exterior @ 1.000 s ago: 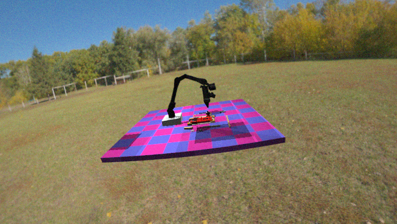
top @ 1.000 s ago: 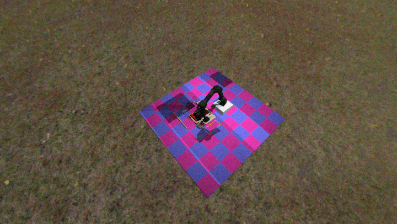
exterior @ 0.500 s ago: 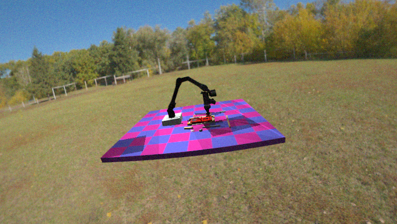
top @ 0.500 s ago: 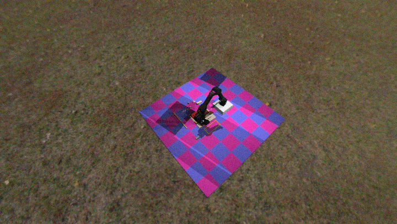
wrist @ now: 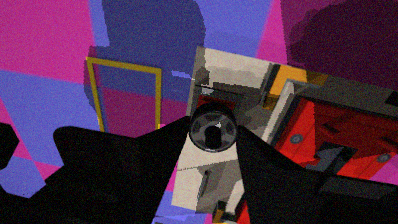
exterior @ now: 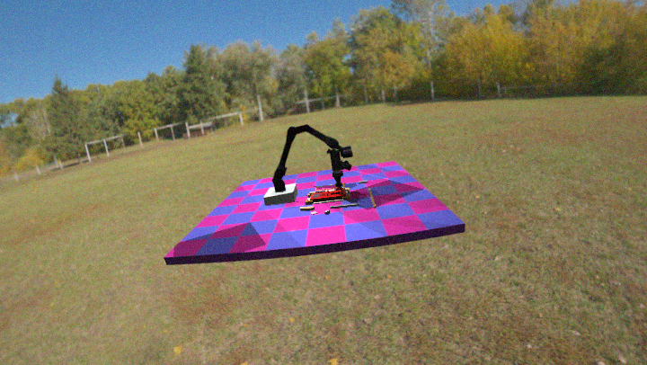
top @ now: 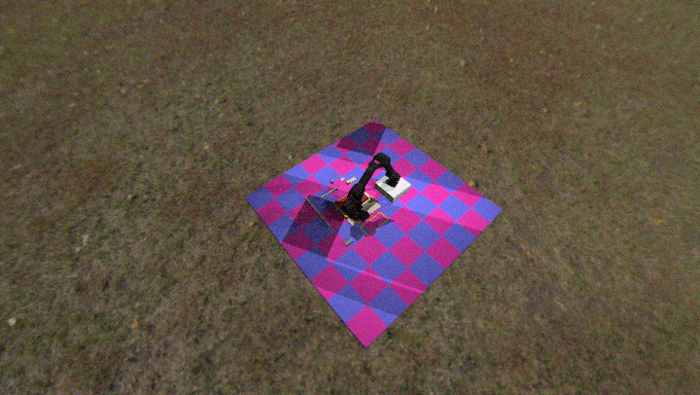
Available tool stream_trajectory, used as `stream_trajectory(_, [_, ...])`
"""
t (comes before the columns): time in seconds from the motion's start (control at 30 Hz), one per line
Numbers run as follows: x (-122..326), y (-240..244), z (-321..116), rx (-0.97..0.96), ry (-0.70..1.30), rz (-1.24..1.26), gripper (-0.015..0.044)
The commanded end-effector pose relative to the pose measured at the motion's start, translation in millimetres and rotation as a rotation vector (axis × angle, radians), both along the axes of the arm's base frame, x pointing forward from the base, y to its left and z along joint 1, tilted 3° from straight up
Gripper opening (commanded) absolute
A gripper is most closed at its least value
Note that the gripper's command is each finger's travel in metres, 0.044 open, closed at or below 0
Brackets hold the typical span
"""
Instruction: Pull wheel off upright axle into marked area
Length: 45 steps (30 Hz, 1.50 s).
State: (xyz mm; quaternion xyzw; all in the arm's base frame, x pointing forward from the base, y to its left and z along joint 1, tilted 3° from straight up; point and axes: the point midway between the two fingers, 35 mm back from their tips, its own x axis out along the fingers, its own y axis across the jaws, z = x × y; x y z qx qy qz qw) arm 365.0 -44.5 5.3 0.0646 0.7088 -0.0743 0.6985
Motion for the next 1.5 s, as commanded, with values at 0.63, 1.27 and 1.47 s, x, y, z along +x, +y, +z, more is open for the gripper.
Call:
stream_trajectory(0.63, [0.5, 0.1, 5.0, 0.0, 0.001, 0.0, 0.0])
stream_trajectory(1.27, [0.8, 0.2, 11.2, -0.001, 0.002, -0.001, 0.0])
stream_trajectory(1.47, [0.9, 0.2, 13.1, -0.001, 0.002, -0.001, 0.0])
